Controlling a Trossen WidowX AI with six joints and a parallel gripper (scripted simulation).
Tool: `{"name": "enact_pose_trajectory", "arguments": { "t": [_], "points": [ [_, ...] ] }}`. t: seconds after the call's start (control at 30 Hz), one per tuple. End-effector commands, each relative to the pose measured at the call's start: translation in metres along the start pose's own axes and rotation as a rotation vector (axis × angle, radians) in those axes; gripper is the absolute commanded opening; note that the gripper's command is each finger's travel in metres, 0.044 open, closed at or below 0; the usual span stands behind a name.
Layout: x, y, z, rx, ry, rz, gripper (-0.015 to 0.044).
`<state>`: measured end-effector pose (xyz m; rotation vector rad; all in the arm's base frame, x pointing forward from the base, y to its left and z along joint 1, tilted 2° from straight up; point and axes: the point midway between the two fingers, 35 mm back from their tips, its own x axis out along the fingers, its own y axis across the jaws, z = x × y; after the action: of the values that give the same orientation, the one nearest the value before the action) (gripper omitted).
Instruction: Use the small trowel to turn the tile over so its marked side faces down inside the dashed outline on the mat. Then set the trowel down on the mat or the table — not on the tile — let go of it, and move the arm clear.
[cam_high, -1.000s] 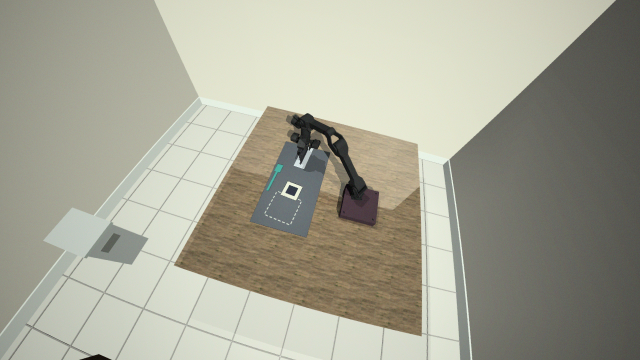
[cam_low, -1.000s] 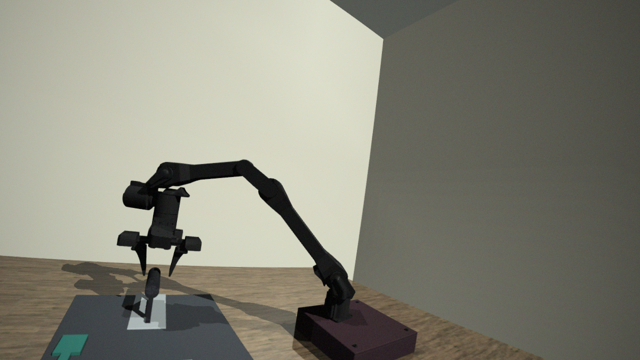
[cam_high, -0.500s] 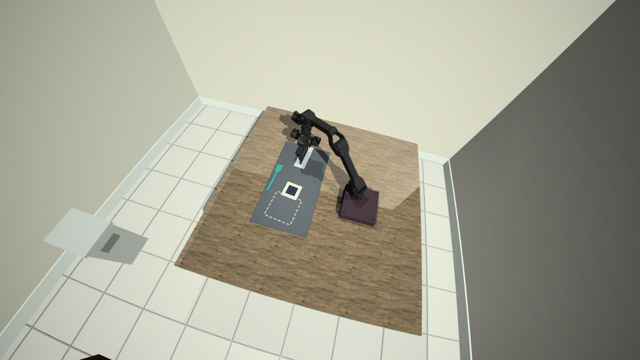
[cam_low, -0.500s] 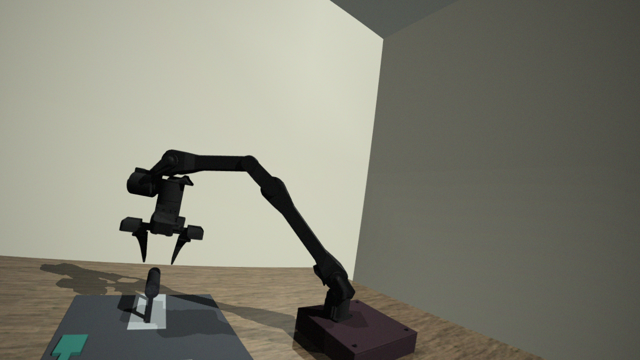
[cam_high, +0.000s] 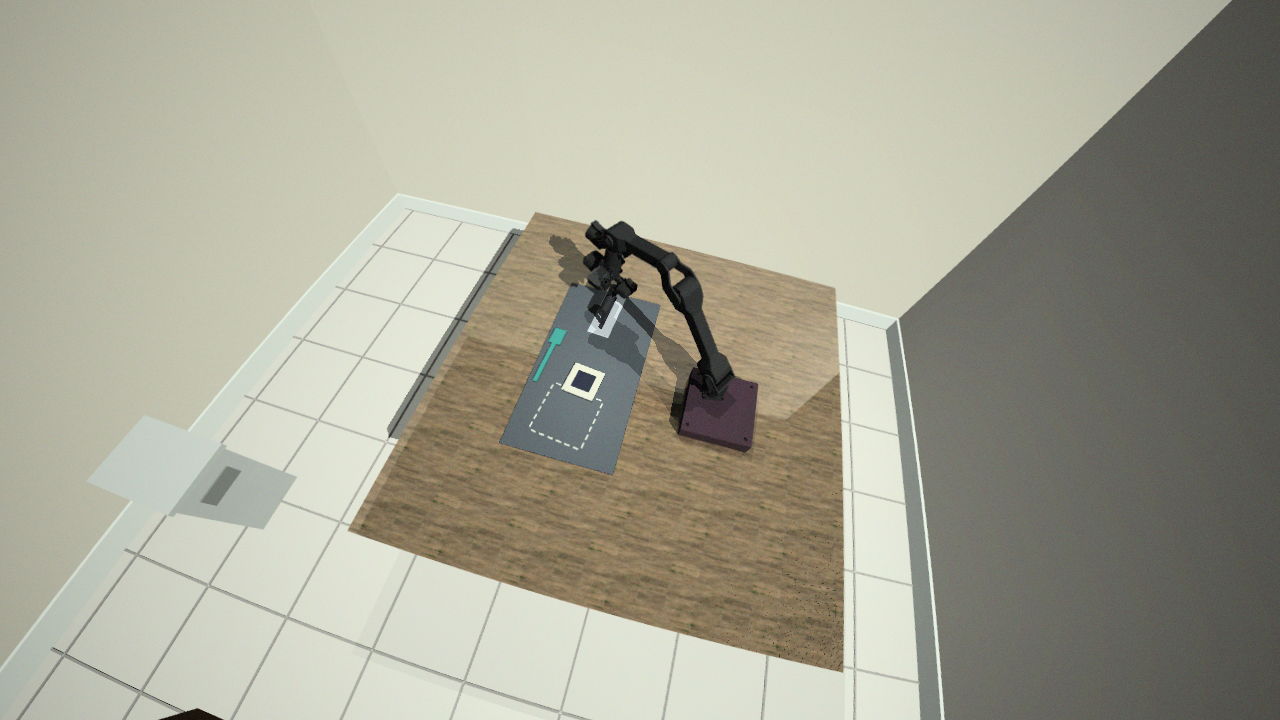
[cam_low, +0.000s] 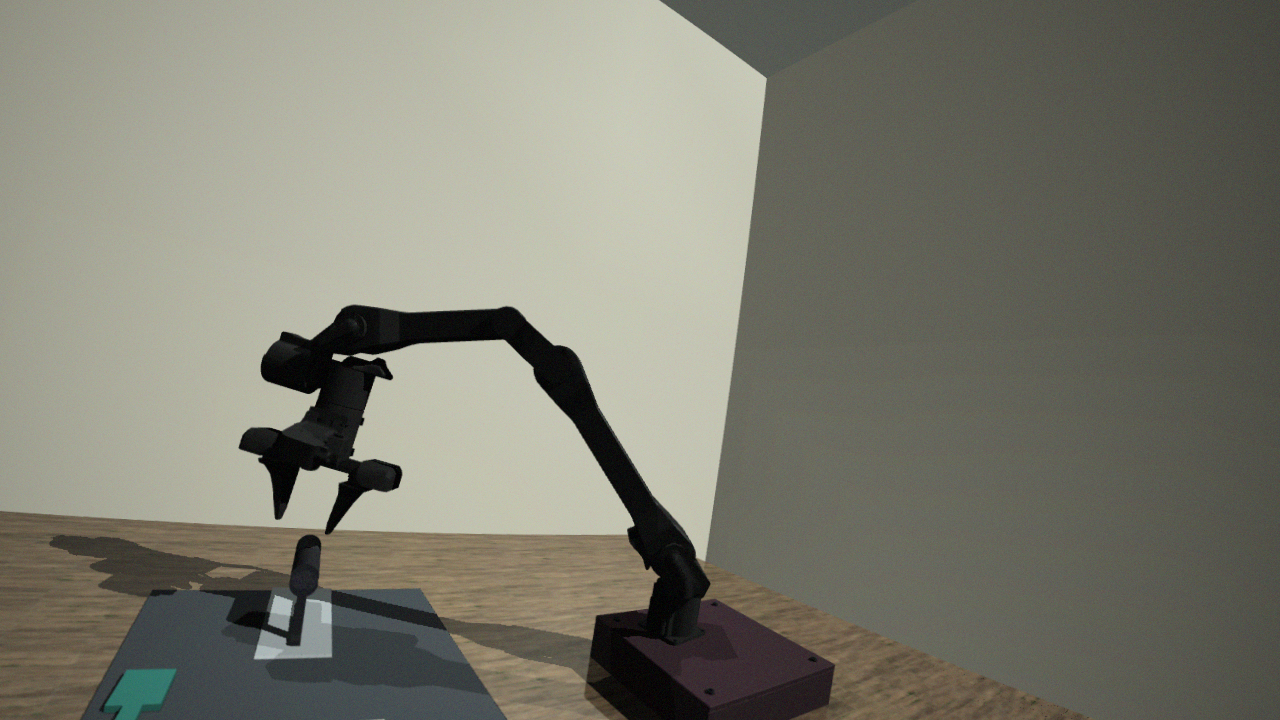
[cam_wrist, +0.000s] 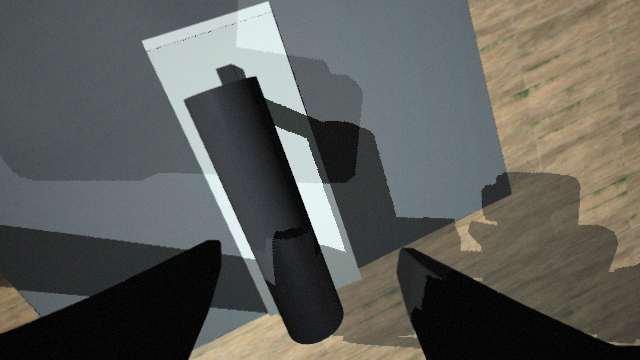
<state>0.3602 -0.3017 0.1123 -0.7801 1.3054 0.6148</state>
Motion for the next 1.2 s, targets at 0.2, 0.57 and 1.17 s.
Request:
{"name": "enact_pose_trajectory", "arguments": {
  "t": [0.2, 0.57, 1.17],
  "points": [
    [0.006, -0.002, 0.000, 0.297, -0.048, -0.068, 0.0300],
    [0.010, -0.005, 0.001, 0.601, -0.118, -0.132, 0.0300],
    [0.016, -0.001, -0.005, 1.173, -0.297, -0.202, 0.0300]
  ]
}}
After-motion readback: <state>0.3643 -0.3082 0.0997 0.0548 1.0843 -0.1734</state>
